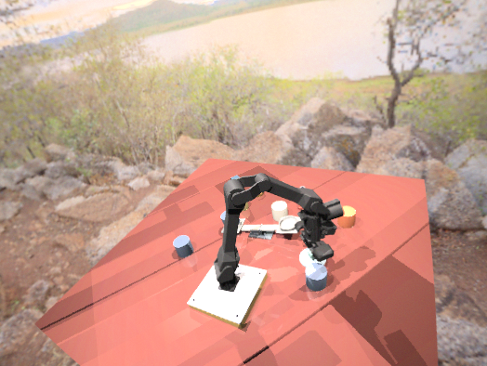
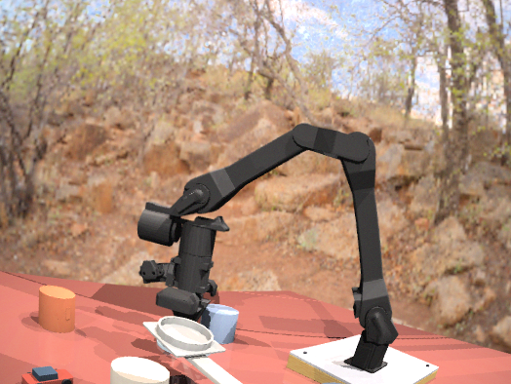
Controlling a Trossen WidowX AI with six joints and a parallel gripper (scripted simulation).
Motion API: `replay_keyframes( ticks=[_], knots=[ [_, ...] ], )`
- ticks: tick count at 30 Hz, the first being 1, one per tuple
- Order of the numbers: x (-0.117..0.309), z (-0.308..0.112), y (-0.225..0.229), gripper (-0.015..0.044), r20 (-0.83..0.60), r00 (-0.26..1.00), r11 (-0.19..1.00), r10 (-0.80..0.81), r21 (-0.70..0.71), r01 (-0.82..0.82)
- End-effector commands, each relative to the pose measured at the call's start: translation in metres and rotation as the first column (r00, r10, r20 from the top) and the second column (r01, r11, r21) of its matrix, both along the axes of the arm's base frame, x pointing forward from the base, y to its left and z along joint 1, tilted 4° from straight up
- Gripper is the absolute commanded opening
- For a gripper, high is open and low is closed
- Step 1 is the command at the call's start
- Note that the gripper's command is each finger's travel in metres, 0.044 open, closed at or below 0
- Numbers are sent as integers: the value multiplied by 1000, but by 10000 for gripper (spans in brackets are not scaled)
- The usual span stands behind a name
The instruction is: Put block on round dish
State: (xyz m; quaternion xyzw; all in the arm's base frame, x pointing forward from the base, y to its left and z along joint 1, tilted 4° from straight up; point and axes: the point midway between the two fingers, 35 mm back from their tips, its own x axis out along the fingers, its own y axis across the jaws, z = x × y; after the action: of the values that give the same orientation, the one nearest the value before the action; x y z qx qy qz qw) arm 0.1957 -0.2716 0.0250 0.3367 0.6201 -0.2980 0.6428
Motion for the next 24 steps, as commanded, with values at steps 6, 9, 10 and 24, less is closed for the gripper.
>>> replay_keyframes(
  ticks=[6, 9, 10, 24],
  knots=[
    [0, -4, 1, 79, -1, 1000, 1000, 1, 2, -1],
    [0, -4, 1, 157, -1, 1000, 1000, 1, 2, -1],
    [0, -4, 1, 184, -1, 1000, 1000, 1, 2, -1],
    [8, 11, -5, 440, 30, 999, 998, 45, -41, -44]
  ],
)
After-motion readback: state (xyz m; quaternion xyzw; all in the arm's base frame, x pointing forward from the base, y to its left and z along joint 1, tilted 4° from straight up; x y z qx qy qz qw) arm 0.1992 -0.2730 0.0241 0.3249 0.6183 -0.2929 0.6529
